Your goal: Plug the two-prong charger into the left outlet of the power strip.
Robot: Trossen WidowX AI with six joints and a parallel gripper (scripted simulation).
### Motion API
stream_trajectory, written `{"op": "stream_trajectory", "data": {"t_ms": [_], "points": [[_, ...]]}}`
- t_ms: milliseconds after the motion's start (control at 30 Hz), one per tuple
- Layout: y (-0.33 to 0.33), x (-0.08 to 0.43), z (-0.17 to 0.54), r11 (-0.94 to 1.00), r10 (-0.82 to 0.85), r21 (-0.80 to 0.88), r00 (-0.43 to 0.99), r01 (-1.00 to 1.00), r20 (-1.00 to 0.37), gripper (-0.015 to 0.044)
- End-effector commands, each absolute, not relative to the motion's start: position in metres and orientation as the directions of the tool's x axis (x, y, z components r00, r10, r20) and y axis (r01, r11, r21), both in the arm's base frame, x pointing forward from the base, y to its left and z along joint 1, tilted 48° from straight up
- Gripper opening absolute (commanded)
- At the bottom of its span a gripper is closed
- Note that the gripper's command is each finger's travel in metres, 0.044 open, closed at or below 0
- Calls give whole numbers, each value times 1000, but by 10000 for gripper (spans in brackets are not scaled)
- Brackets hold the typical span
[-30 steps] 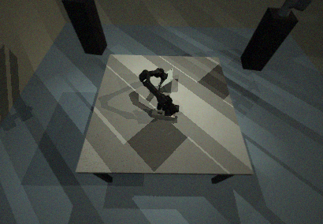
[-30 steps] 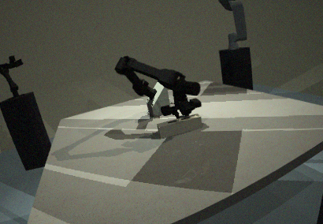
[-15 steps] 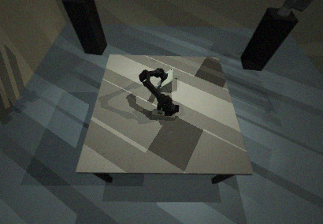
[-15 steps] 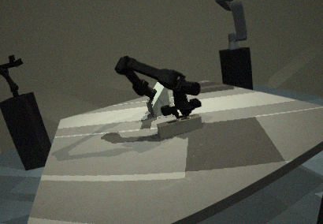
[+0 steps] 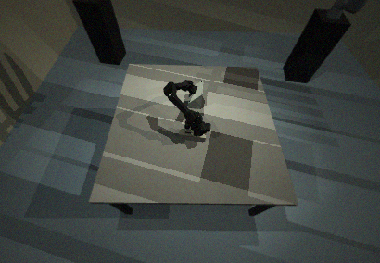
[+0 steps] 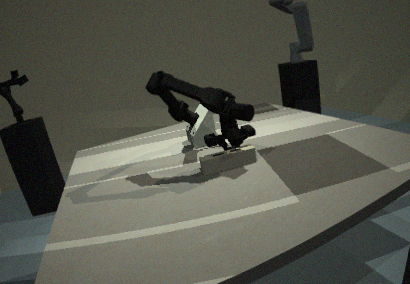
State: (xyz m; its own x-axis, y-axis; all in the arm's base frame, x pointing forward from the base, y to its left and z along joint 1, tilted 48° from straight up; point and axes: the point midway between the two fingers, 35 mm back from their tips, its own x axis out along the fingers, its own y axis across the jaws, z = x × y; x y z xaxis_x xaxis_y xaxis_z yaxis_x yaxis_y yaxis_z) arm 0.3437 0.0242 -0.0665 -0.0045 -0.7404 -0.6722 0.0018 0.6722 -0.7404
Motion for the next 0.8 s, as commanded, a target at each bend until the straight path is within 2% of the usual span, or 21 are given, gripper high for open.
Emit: {"op": "stream_trajectory", "data": {"t_ms": [0, 467, 767], "points": [[25, 345, -66, 673, -740, -740, -2, 4, -673, 79], [25, 345, -66, 673, -740, -740, -2, 4, -673, 440], [25, 343, -66, 673, -740, -740, 1, 7, -673, 440]]}}
